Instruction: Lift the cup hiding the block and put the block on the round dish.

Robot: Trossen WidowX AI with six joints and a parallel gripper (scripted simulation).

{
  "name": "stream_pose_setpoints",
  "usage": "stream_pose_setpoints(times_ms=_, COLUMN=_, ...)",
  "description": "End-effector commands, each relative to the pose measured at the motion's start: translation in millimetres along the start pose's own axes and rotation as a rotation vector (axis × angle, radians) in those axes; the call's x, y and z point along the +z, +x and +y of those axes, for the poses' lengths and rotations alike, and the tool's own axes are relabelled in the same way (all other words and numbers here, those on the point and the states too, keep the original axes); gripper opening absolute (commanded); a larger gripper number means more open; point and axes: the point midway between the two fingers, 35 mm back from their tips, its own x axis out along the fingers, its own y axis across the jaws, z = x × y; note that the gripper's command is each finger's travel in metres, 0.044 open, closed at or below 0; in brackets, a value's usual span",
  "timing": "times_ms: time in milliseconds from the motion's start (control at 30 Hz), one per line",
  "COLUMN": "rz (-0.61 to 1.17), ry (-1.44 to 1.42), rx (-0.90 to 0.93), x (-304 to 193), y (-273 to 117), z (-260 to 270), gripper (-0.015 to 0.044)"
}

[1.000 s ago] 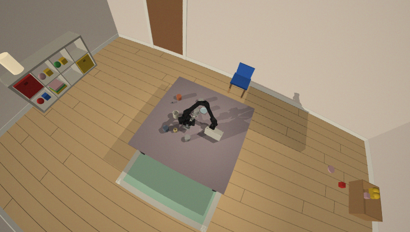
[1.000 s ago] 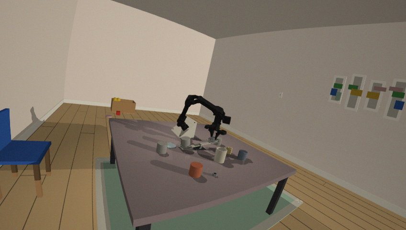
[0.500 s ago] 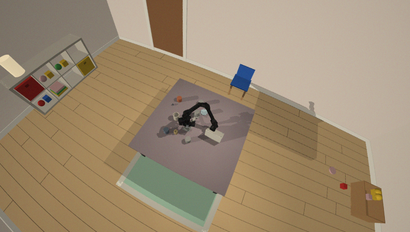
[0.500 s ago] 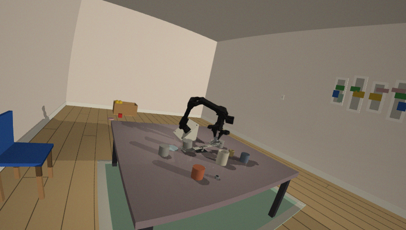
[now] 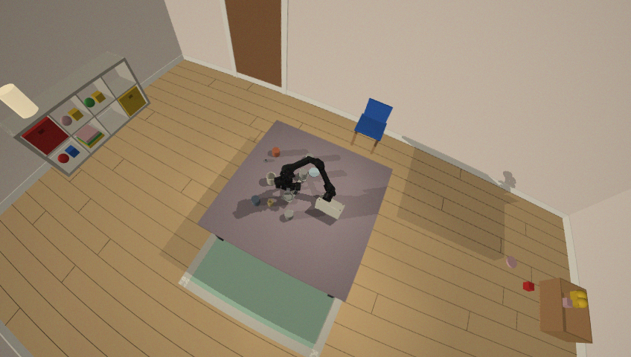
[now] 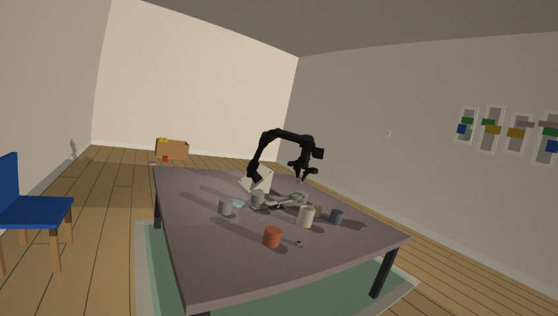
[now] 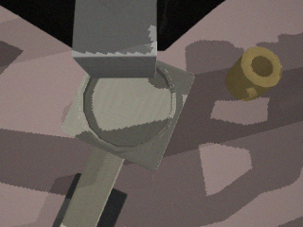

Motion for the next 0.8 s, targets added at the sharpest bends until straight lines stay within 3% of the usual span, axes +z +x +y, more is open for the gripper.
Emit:
stream_pose_setpoints(times_ms=0, rz=0.004, ry=-0.001, rx=-0.006, x=4, y=-4, z=-1, gripper=0.0000)
stream_pose_setpoints(times_ms=767, rz=0.074, ry=-0.003, rx=0.079, x=181, y=30, z=-39, gripper=0.0000)
